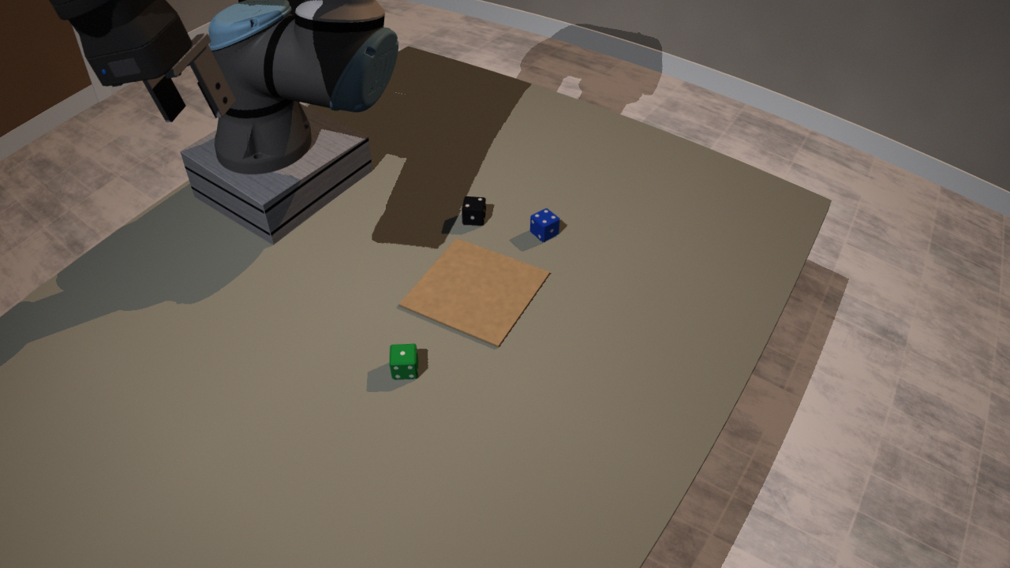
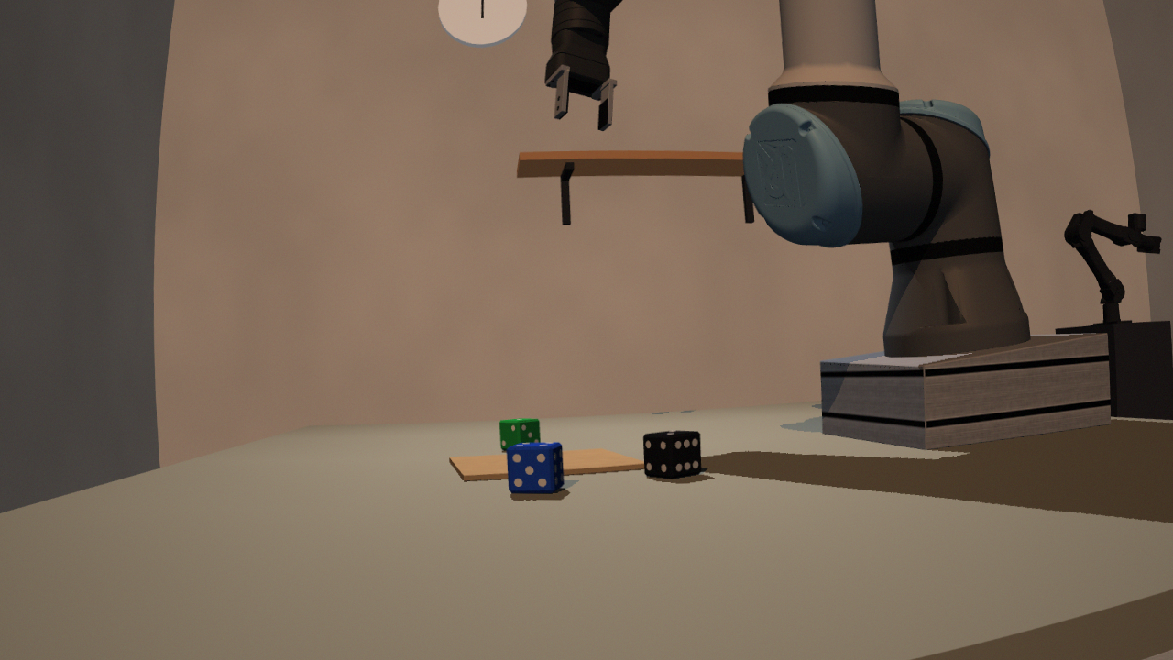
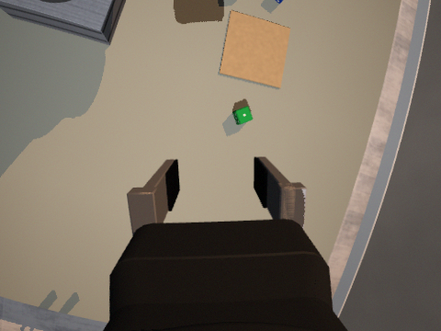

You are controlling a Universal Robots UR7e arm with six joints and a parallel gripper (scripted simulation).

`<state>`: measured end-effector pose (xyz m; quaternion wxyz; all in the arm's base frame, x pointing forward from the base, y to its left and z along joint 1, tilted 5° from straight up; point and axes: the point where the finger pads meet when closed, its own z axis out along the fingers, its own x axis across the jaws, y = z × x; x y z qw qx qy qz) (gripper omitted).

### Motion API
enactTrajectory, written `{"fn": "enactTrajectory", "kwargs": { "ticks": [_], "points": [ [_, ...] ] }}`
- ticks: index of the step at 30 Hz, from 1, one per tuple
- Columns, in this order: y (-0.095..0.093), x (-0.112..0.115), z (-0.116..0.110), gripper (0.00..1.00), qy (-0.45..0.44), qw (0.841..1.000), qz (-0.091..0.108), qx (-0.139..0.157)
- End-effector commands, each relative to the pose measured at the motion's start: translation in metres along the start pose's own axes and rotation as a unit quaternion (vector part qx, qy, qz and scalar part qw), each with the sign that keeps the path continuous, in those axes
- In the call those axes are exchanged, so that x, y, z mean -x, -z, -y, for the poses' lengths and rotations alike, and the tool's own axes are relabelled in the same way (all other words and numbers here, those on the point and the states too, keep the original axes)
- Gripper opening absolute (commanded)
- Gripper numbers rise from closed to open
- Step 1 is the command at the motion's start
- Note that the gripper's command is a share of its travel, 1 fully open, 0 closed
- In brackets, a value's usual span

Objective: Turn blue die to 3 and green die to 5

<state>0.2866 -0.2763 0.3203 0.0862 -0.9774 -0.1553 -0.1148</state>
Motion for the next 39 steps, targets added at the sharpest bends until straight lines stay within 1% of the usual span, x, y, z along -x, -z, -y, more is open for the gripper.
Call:
{"fn": "enactTrajectory", "kwargs": {
  "ticks": [1, 18, 22, 24, 26, 30, 31, 32, 34, 36, 38, 39],
  "points": [
    [0.0, 0.0, 0.0, 1.0, 0.0, 1.0, 0.0, 0.001],
    [0.0, 0.0, 0.0, 1.0, 0.0, 1.0, 0.0, 0.001],
    [-0.005, -0.002, -0.001, 1.0, 0.013, 1.0, 0.003, 0.001],
    [-0.013, -0.004, -0.003, 1.0, 0.033, 0.999, 0.007, 0.001],
    [-0.026, -0.008, -0.004, 1.0, 0.064, 0.998, 0.013, 0.002],
    [-0.062, -0.02, -0.007, 1.0, 0.15, 0.988, 0.03, 0.003],
    [-0.064, -0.021, -0.007, 1.0, 0.155, 0.987, 0.031, 0.003],
    [-0.075, -0.025, -0.008, 1.0, 0.182, 0.983, 0.036, 0.003],
    [-0.075, -0.025, -0.008, 1.0, 0.182, 0.983, 0.036, 0.003],
    [-0.101, -0.034, -0.007, 1.0, 0.241, 0.969, 0.047, 0.003],
    [-0.114, -0.039, -0.005, 1.0, 0.272, 0.961, 0.053, 0.003],
    [-0.124, -0.043, -0.004, 1.0, 0.296, 0.953, 0.057, 0.003]
  ]
}}
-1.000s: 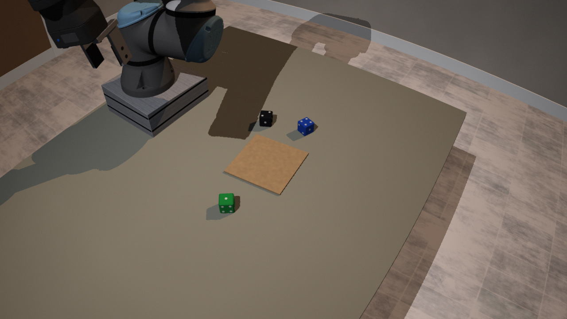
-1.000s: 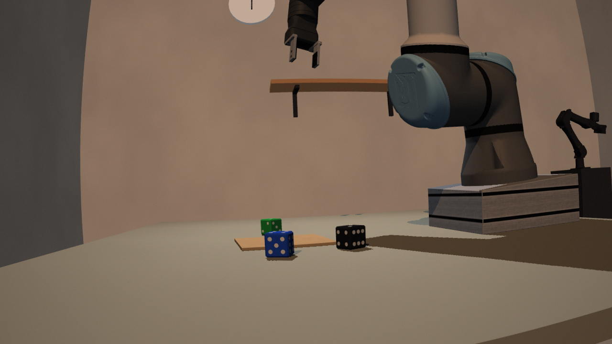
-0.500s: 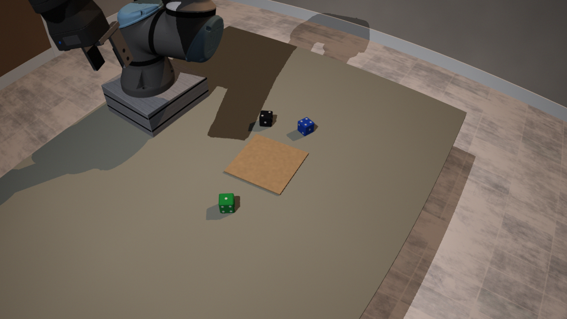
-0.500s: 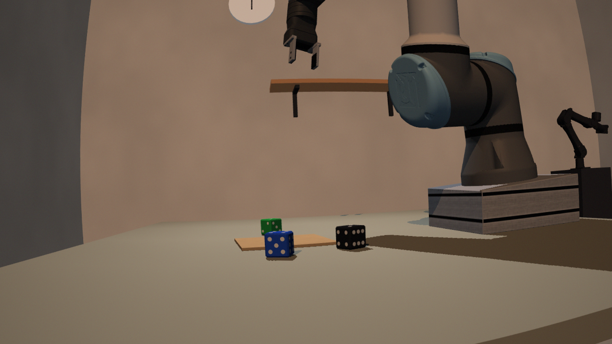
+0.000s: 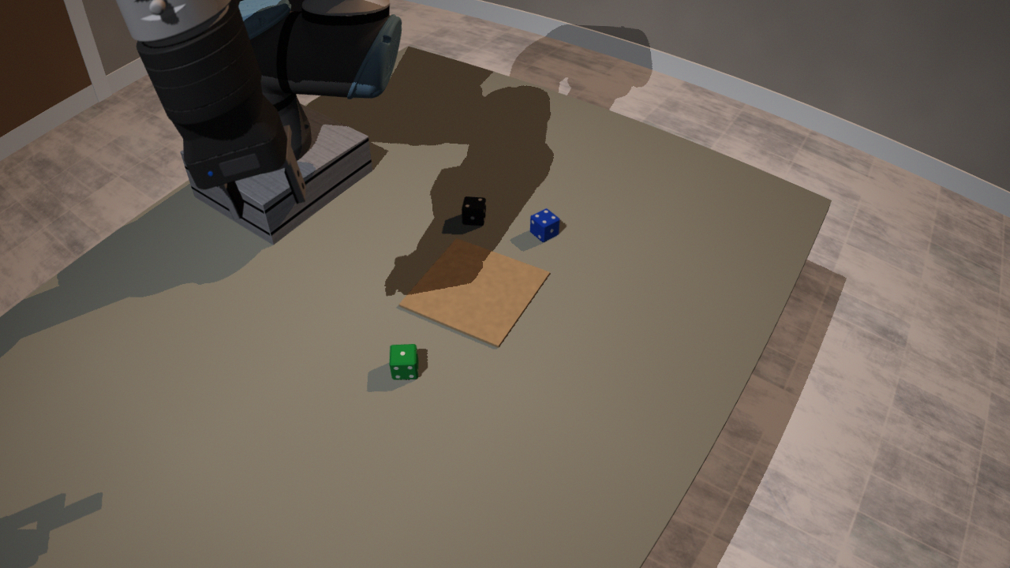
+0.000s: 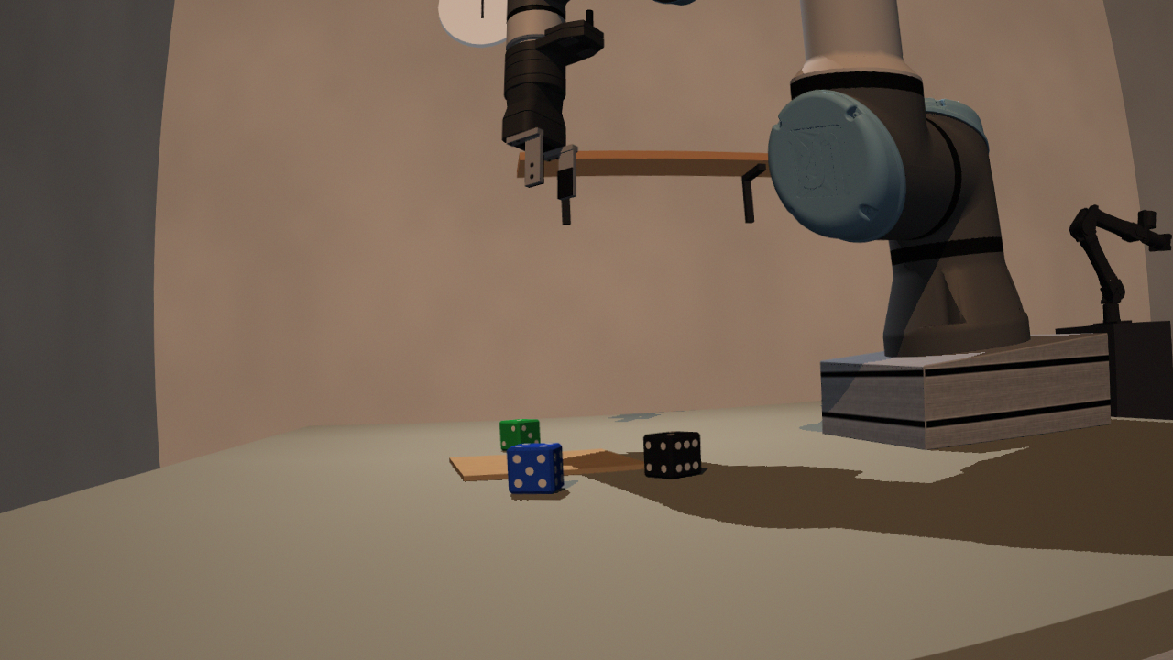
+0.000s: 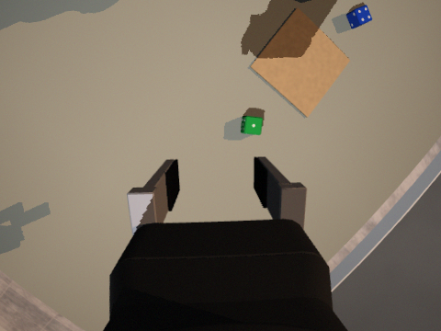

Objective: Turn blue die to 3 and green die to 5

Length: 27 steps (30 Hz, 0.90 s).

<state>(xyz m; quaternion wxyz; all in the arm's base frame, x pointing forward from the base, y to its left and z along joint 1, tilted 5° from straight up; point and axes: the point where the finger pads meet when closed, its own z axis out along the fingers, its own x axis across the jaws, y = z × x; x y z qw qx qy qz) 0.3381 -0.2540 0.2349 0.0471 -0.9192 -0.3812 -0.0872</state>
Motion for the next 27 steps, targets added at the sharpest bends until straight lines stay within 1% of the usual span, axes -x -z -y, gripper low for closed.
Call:
{"fn": "enactTrajectory", "kwargs": {
  "ticks": [1, 2, 3, 4, 5, 6, 7, 8, 10, 13, 16, 18, 20, 23, 27],
  "points": [
    [-0.029, -0.014, -0.002, 1.0, 0.073, 0.997, 0.013, 0.0],
    [-0.042, -0.02, -0.003, 1.0, 0.104, 0.994, 0.019, 0.001],
    [-0.042, -0.021, -0.003, 1.0, 0.105, 0.994, 0.019, 0.001],
    [-0.054, -0.027, -0.003, 1.0, 0.136, 0.99, 0.024, 0.001],
    [-0.062, -0.032, -0.002, 1.0, 0.158, 0.987, 0.028, 0.001],
    [-0.066, -0.034, -0.002, 1.0, 0.167, 0.986, 0.03, 0.001],
    [-0.077, -0.04, -0.001, 1.0, 0.195, 0.98, 0.034, 0.001],
    [-0.077, -0.04, -0.001, 1.0, 0.196, 0.98, 0.035, 0.001],
    [-0.097, -0.051, 0.002, 1.0, 0.247, 0.968, 0.043, 0.001],
    [-0.098, -0.052, 0.002, 1.0, 0.248, 0.968, 0.044, 0.001],
    [-0.122, -0.066, 0.007, 1.0, 0.311, 0.949, 0.054, 0.001],
    [-0.133, -0.073, 0.011, 1.0, 0.339, 0.939, 0.059, 0.001],
    [-0.14, -0.077, 0.013, 1.0, 0.358, 0.932, 0.062, 0.001],
    [-0.144, -0.079, 0.015, 1.0, 0.369, 0.927, 0.064, 0.002],
    [-0.144, -0.08, 0.015, 1.0, 0.37, 0.927, 0.064, 0.002]
  ]
}}
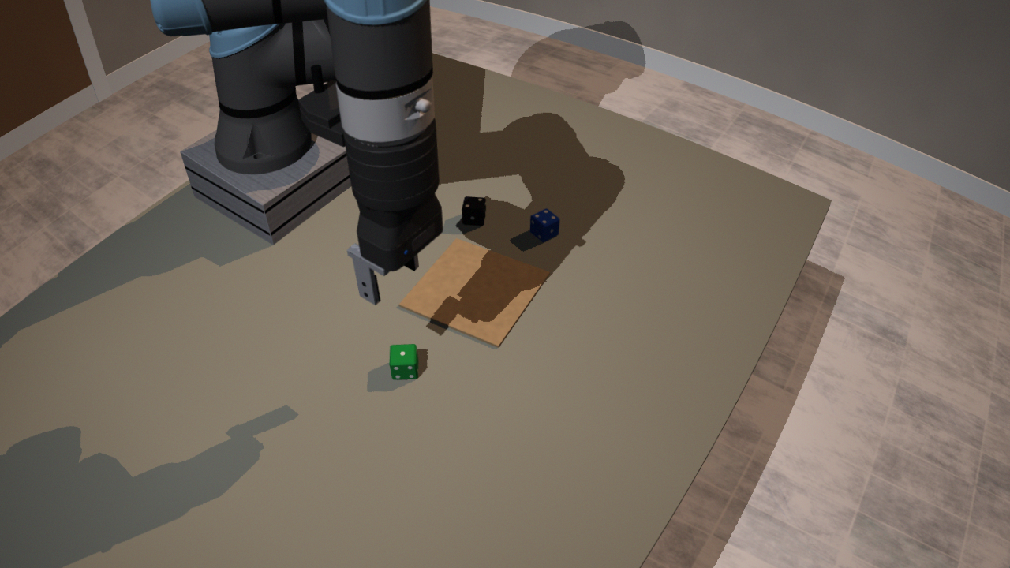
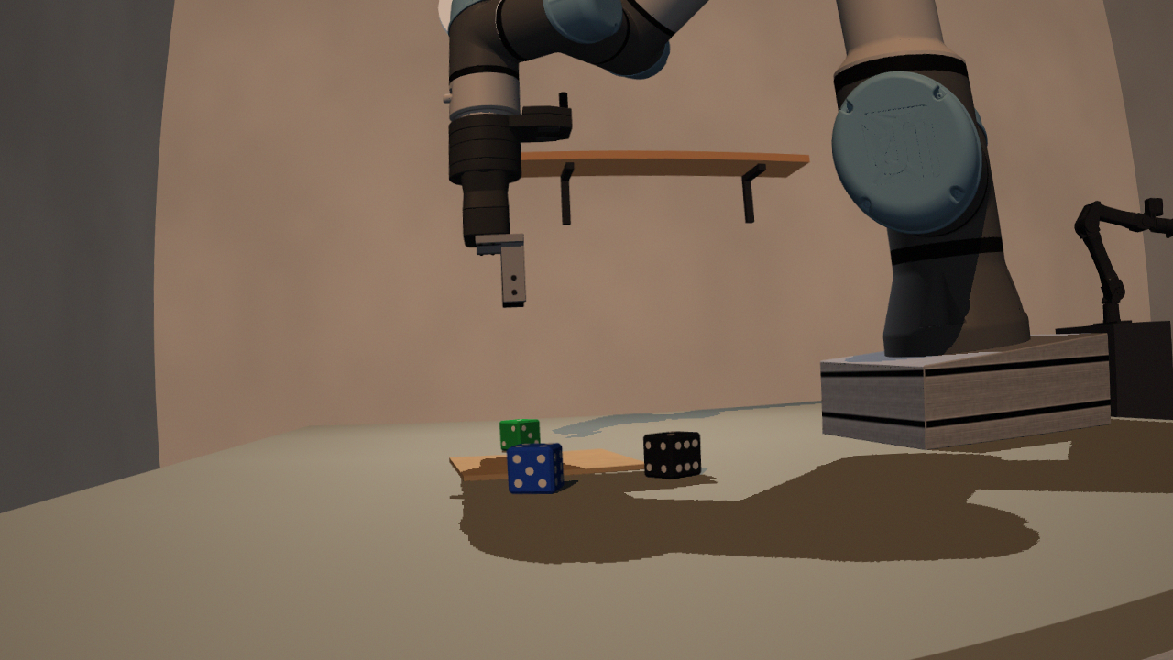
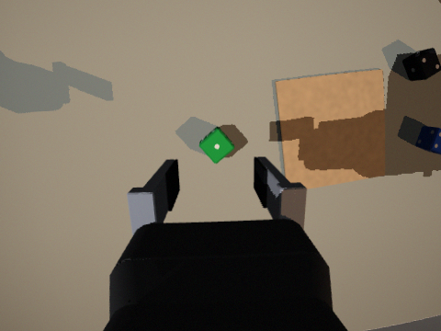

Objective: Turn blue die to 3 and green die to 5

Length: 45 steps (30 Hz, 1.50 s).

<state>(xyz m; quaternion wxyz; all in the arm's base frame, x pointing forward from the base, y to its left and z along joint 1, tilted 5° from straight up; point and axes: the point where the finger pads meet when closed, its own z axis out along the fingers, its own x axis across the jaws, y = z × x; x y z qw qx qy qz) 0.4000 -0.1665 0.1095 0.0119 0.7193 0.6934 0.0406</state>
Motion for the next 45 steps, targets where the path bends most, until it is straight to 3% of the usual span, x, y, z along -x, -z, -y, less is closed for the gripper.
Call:
{"fn": "enactTrajectory", "kwargs": {
  "ticks": [1, 12, 19, 33, 45],
  "points": [
    [0.0, 0.0, -0.001, 1.0, 0.004, 1.0, 0.002, 0.001],
    [-0.001, 0.0, -0.001, 1.0, 0.004, 1.0, 0.002, 0.001],
    [-0.01, 0.0, -0.001, 1.0, 0.004, 1.0, 0.002, 0.002],
    [-0.091, 0.002, -0.002, 1.0, 0.004, 1.0, 0.002, 0.002],
    [-0.103, 0.003, -0.002, 1.0, 0.004, 1.0, 0.002, 0.002]
  ]
}}
